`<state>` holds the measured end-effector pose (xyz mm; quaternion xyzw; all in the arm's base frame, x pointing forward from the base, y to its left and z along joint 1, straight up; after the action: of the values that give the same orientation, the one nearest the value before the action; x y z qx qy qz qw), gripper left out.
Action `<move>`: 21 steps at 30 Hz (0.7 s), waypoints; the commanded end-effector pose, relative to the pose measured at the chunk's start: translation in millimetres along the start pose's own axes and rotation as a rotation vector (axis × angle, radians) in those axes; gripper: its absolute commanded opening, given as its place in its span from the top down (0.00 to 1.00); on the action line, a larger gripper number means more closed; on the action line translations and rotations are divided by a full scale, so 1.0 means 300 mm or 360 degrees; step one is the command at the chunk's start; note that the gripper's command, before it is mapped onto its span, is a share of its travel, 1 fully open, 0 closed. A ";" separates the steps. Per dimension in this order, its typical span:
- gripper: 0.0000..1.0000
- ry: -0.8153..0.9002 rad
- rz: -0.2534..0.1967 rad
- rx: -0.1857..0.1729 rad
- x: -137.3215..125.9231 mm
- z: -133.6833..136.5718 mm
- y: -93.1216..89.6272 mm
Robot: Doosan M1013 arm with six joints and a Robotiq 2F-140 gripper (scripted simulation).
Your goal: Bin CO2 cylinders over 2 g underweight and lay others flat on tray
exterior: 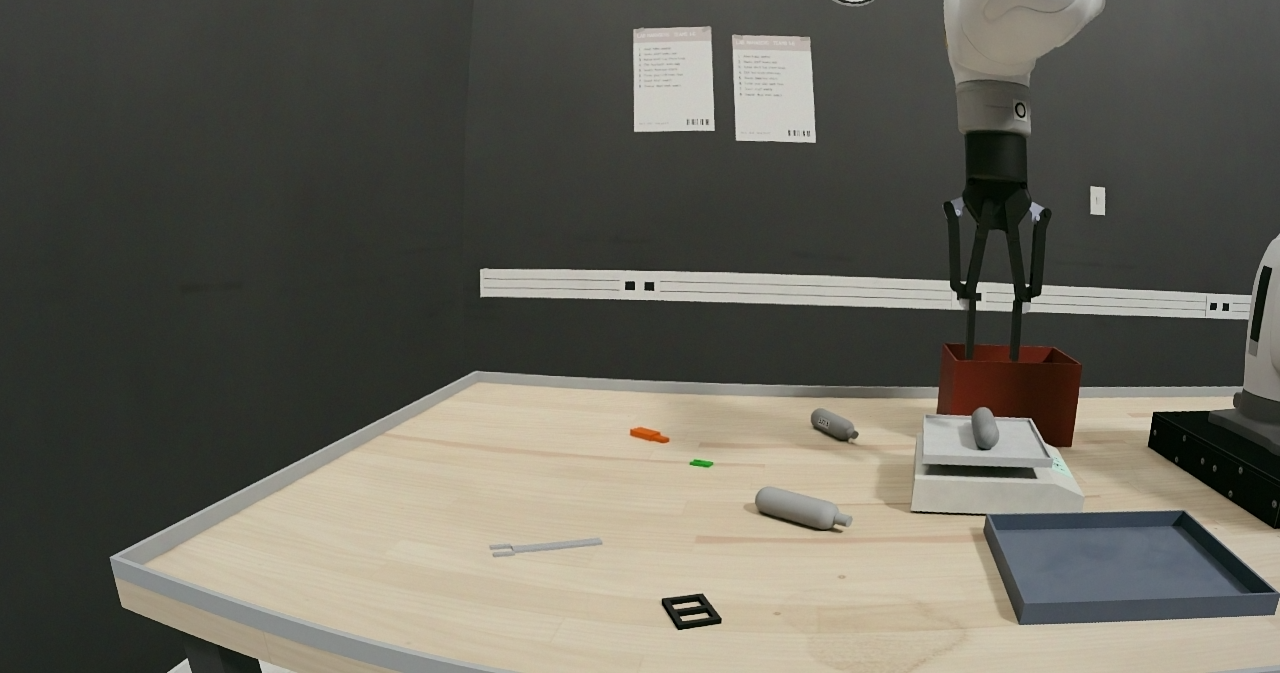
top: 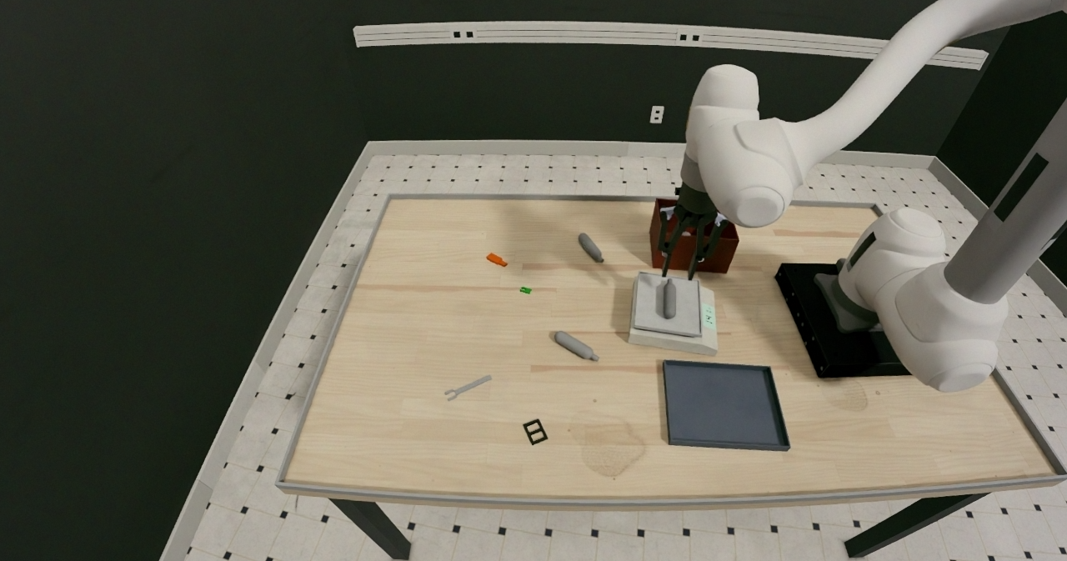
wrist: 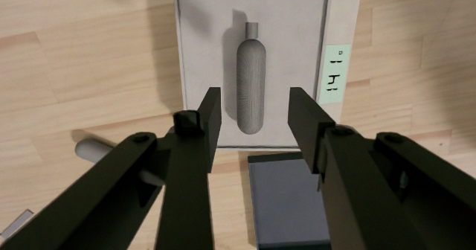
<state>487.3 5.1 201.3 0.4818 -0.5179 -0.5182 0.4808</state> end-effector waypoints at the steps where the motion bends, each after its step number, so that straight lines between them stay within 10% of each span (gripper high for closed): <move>1: 0.61 -0.0001 0.0000 0.0002 -0.001 -0.002 -0.050; 21: 0.61 -0.0001 0.0000 0.0002 -0.002 -0.002 -0.256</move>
<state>487.3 5.6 128.5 0.4813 -0.5180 -0.5183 0.4810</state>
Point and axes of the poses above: the point where the finger pads meet when closed, its own y axis back along the fingers, its own z axis across the jaws, x = y × z, the point moved 7 cm from there along y, back along the fingers, and after that the axes turned 6 degrees about y, right-handed, at the moved point
